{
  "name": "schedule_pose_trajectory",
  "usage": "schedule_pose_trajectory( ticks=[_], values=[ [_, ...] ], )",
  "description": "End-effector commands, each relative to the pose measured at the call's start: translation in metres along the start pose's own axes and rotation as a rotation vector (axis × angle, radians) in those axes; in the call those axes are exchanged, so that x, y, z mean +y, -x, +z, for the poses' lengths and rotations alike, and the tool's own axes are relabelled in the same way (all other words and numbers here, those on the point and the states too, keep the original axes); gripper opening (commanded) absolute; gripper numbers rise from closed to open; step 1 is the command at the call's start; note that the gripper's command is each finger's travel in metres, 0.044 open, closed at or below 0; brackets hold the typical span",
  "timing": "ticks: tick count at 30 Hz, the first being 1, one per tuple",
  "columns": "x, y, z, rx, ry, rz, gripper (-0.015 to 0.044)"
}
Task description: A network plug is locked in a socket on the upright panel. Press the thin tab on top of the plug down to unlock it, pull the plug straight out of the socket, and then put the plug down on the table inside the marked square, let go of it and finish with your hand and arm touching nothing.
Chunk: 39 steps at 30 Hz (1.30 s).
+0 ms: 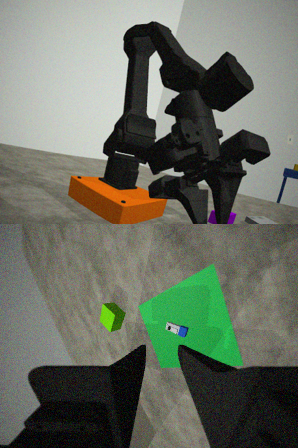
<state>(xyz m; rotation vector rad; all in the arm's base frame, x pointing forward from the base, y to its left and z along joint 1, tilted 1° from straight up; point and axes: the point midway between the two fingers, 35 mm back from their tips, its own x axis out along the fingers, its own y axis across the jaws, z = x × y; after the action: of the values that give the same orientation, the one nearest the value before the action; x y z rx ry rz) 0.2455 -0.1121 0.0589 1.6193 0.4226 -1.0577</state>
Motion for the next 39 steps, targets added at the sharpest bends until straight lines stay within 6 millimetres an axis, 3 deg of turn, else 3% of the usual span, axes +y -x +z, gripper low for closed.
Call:
schedule_pose_trajectory(
  ticks=[1,31,32,39],
  values=[
    [0.007,0.007,0.0,-0.001,-0.001,0.012,0.0156],
    [0.028,0.053,0.0,-0.001,-0.002,0.011,0.0156],
    [0.024,0.047,0.0,0.0,0.0,-0.001,0.0156],
    [0.038,0.061,0.0,0.0,-0.001,0.002,0.0156]
  ],
)
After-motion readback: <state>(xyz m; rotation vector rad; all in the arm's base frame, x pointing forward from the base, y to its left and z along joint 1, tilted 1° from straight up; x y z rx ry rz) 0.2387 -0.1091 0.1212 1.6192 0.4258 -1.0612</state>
